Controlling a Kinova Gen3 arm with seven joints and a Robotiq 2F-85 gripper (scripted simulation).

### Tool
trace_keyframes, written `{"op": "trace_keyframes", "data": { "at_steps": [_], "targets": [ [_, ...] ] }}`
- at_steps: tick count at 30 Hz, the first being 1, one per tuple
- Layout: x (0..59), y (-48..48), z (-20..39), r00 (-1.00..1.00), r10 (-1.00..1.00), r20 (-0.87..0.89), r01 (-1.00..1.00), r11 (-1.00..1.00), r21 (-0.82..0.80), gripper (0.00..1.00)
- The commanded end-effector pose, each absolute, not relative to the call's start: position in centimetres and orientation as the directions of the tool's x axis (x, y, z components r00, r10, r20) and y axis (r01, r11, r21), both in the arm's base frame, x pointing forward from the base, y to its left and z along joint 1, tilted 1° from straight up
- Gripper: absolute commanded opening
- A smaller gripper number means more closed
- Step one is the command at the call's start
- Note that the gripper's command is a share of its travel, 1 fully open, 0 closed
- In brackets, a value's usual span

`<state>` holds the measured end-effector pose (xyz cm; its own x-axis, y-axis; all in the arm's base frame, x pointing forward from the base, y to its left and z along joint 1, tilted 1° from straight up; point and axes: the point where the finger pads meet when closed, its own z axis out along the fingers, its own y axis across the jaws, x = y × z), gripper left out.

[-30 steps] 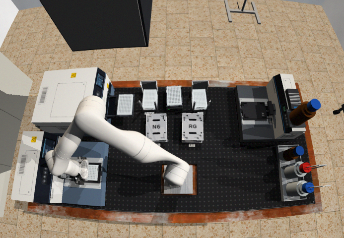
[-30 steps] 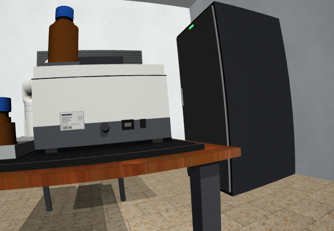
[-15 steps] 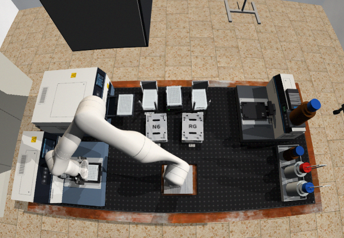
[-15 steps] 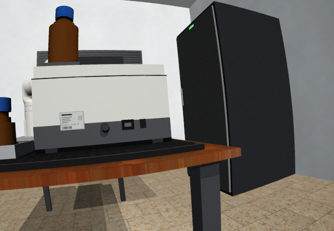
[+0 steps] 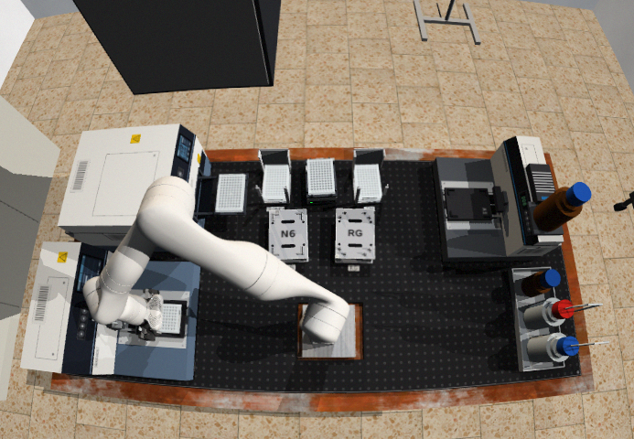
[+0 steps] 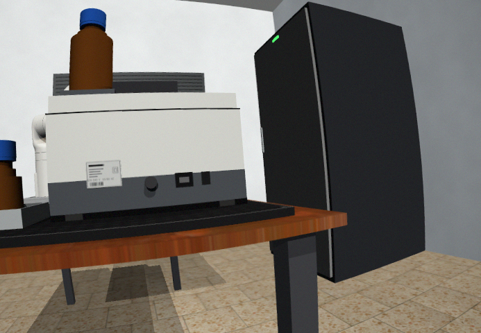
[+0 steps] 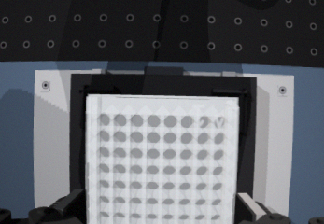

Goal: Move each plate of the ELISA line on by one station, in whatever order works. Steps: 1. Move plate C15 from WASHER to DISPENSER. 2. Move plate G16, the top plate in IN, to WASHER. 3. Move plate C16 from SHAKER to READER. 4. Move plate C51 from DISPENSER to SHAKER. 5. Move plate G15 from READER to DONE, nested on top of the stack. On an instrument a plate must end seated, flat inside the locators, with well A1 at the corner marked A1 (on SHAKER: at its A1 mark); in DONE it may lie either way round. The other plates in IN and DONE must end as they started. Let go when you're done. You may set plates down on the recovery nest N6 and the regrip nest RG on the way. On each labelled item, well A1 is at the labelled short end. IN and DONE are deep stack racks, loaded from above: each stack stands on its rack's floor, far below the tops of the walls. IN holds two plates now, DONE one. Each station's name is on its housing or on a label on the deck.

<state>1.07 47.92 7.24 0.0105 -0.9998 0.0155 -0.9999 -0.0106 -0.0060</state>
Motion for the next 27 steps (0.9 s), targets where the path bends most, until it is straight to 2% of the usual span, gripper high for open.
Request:
{"op": "trace_keyframes", "data": {
  "at_steps": [1,27],
  "targets": [
    [1.07,47.97,7.40,0.010,-1.000,0.014,-1.000,-0.011,-0.006,0.94],
    [1.06,47.98,8.20,0.010,-1.000,0.014,-1.000,-0.011,-0.006,0.94]
  ]
}}
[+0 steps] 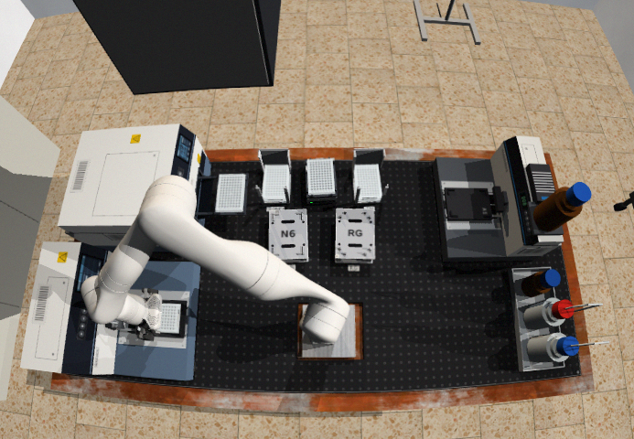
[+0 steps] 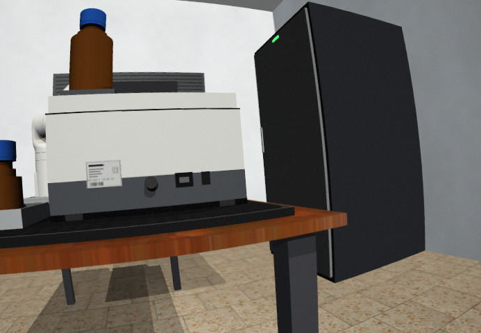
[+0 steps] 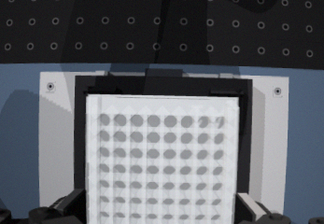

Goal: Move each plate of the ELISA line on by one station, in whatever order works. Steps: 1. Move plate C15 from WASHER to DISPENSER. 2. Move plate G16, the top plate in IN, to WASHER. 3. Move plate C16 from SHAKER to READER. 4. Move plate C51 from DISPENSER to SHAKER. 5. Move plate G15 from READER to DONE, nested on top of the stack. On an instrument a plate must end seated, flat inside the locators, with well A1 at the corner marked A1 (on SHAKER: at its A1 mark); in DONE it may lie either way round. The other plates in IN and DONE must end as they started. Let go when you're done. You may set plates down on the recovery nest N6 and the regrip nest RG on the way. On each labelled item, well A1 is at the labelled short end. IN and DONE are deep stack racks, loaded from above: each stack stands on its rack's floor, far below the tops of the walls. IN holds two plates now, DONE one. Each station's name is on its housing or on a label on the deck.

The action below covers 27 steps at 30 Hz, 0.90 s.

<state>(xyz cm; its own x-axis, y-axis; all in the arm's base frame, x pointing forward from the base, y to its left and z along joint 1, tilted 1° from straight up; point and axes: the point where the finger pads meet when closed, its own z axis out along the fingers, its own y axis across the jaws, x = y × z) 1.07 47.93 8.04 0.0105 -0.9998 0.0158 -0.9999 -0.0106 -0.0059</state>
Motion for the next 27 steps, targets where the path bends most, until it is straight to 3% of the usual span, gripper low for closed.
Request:
{"op": "trace_keyframes", "data": {
  "at_steps": [1,27],
  "targets": [
    [1.1,48.0,8.2,0.010,-1.000,0.014,-1.000,-0.011,-0.006,0.94],
    [1.1,48.0,10.0,0.010,-1.000,0.014,-1.000,-0.011,-0.006,0.94]
  ]
}}
